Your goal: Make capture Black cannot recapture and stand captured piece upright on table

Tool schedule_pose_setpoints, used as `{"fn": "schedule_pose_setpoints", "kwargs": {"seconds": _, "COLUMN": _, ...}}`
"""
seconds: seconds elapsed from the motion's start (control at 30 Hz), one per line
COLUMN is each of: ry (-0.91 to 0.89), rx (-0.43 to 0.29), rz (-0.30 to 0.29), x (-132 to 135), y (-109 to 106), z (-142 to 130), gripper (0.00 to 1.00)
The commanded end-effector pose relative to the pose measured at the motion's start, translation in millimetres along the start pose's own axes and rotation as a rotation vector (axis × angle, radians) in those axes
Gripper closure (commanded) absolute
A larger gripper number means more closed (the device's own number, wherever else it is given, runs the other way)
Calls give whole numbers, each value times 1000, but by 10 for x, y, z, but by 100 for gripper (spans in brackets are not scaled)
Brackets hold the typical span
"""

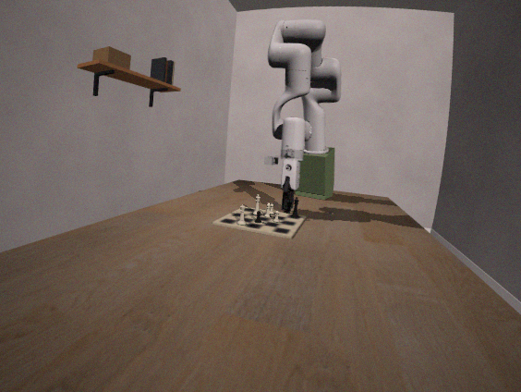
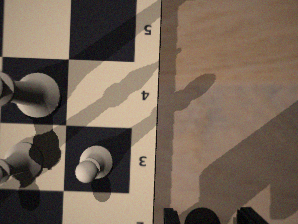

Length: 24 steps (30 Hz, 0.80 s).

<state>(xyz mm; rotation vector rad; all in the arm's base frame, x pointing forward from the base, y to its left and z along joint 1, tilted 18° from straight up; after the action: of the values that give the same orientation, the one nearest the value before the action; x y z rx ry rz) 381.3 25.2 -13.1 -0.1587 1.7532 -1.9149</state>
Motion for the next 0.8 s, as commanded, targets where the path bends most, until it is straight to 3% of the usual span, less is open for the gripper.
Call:
{"fn": "schedule_pose_setpoints", "kwargs": {"seconds": 0.0, "ry": 0, "rx": 1, "rz": 2, "x": -7, "y": -8, "z": 3, "gripper": 61}}
{"fn": "schedule_pose_setpoints", "kwargs": {"seconds": 0.23, "ry": 0, "rx": 1, "rz": 2, "x": -7, "y": -111, "z": 3, "gripper": 61}}
{"fn": "schedule_pose_setpoints", "kwargs": {"seconds": 0.6, "ry": 0, "rx": 1, "rz": 2, "x": -5, "y": -772, "z": 3, "gripper": 61}}
{"fn": "schedule_pose_setpoints", "kwargs": {"seconds": 0.77, "ry": 0, "rx": 1, "rz": 2, "x": -5, "y": -853, "z": 2, "gripper": 61}}
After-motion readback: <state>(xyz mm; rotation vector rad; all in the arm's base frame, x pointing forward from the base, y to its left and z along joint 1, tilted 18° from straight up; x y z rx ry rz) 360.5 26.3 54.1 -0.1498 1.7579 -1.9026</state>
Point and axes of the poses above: the point where the finger pads meet when closed, its own y axis out along the fingers, its own x axis across the jaws, z = x × y, the point moved 6 cm from there along -y, back along the fingers, and after that the axes turned 15 degrees about -y, right-handed, at the moved point
